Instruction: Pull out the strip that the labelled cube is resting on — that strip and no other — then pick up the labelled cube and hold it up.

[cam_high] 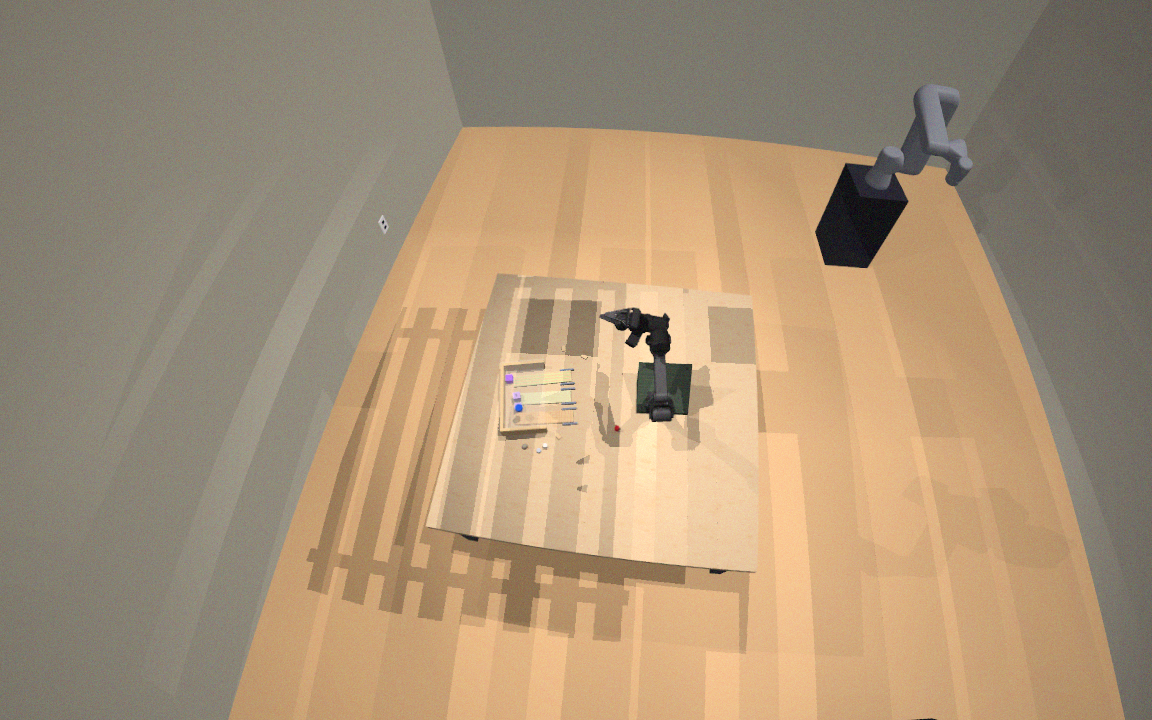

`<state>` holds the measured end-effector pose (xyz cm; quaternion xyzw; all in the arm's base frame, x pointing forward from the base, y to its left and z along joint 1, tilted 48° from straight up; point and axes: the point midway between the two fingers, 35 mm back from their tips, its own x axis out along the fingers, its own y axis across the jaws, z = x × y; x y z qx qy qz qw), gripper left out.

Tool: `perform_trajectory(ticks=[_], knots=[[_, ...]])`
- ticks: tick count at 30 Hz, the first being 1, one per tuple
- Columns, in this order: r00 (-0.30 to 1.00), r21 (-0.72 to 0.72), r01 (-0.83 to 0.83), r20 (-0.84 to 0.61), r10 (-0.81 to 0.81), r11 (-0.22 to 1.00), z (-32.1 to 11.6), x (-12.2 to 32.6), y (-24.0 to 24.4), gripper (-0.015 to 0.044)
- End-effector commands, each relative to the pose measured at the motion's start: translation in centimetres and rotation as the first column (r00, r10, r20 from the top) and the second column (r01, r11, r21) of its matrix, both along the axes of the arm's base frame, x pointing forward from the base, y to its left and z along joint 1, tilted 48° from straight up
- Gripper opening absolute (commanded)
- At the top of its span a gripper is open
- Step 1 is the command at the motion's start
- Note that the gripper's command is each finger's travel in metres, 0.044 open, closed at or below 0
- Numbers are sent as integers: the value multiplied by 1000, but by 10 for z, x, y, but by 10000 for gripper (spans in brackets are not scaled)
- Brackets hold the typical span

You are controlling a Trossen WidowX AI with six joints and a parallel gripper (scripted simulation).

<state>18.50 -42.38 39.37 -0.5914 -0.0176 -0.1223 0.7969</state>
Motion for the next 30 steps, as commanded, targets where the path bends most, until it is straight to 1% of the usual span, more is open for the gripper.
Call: perform_trajectory(ticks=[1,4,8,11,14,16,19,21,24,26,30], knots=[[997,298,-83,17,81,951,-33,38,17,400],[990,515,-133,24,140,847,-62,67,37,400],[978,756,-156,26,209,635,-104,101,71,400],[967,889,-132,19,254,439,-136,122,102,400],[955,971,-72,1,297,227,-169,137,138,400],[946,996,-12,-16,325,85,-191,144,164,400],[928,988,102,-52,368,-117,-223,149,205,400],[914,952,189,-82,398,-240,-244,149,234,400],[885,856,330,-135,445,-397,-275,141,279,400],[869,800,393,-161,468,-454,-287,136,299,400],[867,792,400,-164,470,-461,-289,135,301,400]])
